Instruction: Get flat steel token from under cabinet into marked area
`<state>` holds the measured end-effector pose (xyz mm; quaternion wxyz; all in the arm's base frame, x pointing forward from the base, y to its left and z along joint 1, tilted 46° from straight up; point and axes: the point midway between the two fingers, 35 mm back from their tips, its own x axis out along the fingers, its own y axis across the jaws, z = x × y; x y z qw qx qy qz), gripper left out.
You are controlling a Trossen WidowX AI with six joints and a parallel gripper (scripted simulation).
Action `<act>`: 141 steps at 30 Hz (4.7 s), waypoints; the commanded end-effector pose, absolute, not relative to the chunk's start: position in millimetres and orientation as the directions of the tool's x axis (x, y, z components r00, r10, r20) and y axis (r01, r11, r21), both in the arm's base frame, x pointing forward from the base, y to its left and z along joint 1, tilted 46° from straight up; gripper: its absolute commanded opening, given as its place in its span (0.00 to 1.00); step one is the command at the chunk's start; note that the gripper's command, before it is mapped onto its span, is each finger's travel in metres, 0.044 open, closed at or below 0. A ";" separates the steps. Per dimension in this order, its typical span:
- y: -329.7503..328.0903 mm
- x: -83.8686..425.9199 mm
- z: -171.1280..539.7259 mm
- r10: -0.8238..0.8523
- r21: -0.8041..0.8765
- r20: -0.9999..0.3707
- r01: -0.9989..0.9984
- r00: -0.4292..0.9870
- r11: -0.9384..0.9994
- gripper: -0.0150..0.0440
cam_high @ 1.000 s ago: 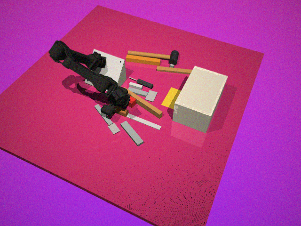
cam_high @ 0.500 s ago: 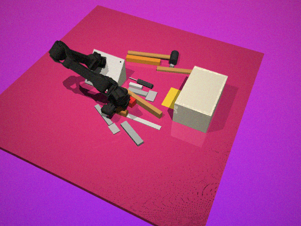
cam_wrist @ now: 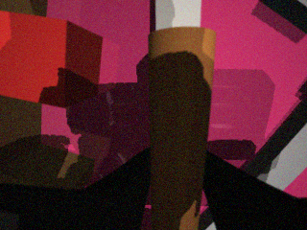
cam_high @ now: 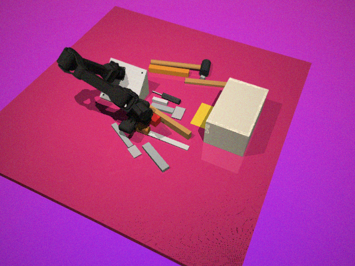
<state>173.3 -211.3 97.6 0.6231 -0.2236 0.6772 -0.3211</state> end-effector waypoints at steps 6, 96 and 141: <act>-193.0 172.8 111.3 -0.711 -0.719 -0.695 0.110 -0.101 0.687 0.25; -124.9 188.2 189.6 -0.708 -0.698 -0.699 0.313 -0.102 0.644 0.25; -124.4 187.3 189.3 -0.708 -0.601 -0.699 0.621 -0.102 0.503 0.25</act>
